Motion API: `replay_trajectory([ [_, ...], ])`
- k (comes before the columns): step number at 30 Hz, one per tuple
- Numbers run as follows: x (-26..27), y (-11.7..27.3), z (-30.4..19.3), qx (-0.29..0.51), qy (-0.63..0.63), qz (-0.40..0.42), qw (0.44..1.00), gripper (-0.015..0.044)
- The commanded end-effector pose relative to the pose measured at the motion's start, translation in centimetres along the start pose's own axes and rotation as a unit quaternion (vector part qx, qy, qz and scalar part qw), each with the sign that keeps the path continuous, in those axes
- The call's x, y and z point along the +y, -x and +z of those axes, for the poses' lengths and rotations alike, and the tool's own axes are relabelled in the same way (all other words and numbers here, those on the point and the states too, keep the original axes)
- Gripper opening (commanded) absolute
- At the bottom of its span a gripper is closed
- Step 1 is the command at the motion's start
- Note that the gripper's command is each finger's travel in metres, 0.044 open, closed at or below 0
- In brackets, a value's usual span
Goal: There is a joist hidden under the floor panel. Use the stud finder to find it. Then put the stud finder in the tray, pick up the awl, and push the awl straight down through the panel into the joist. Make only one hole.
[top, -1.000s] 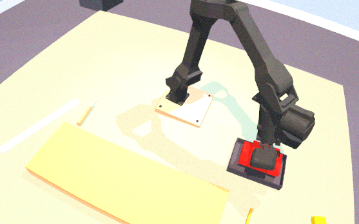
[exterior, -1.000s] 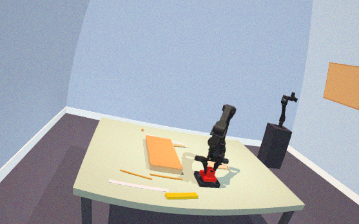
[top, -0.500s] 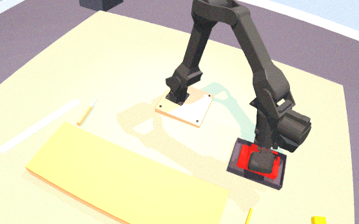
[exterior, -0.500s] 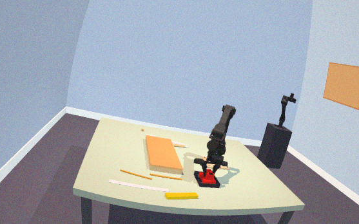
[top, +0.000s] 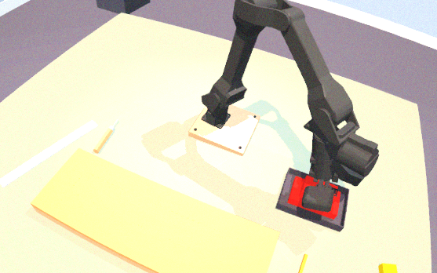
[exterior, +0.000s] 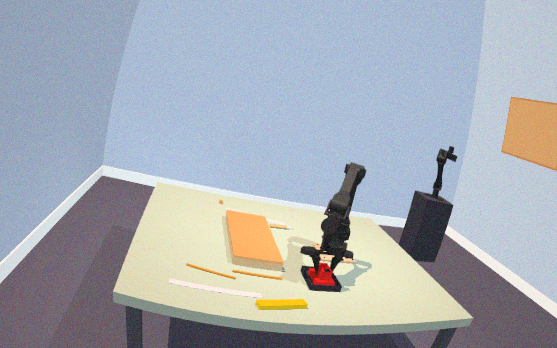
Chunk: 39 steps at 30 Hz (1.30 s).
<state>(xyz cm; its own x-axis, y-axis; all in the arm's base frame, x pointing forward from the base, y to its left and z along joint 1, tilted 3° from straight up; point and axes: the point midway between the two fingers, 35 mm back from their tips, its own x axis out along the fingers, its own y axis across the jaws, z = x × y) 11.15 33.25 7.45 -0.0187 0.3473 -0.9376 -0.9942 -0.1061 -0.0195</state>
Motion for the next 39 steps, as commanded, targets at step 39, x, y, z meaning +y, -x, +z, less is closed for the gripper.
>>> replay_trajectory([
  [39, -19.9, 14.6, -32.0, 0.122, -0.431, -0.12, 0.886, 0.044],
])
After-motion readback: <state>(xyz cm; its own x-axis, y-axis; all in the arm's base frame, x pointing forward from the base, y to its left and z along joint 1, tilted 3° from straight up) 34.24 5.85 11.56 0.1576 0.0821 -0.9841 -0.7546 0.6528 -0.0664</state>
